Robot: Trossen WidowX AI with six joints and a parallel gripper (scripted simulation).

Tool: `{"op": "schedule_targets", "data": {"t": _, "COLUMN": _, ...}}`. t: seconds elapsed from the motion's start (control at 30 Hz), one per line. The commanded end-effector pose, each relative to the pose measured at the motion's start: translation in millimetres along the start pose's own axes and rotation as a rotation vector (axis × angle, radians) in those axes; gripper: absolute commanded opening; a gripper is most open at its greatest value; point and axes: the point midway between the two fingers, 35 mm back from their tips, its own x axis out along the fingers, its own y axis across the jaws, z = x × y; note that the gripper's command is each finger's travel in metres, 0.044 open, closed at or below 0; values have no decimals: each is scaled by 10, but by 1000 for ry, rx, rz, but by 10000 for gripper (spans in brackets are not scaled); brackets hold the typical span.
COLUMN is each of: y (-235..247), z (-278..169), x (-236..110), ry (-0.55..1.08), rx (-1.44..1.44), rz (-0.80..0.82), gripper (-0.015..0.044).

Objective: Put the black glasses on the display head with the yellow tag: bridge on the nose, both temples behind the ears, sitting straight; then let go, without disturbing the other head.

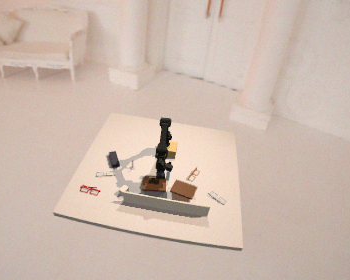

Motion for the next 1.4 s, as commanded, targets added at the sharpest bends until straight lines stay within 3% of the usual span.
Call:
{"op": "schedule_targets", "data": {"t": 0.0, "y": 2, "z": -5, "x": 8, "ry": 3, "rx": 5, "rz": 0, "gripper": 0}}
{"op": "schedule_targets", "data": {"t": 0.83, "y": 8, "z": -6, "x": 53, "ry": 3, "rx": 5, "rz": 0, "gripper": 0}}
{"op": "schedule_targets", "data": {"t": 0.97, "y": 3, "z": -1, "x": 33, "ry": 0, "rx": 0, "rz": -4, "gripper": 105}}
{"op": "schedule_targets", "data": {"t": 1.37, "y": -14, "z": -20, "x": -48, "ry": 10, "rx": 1, "rz": 28, "gripper": 107}}
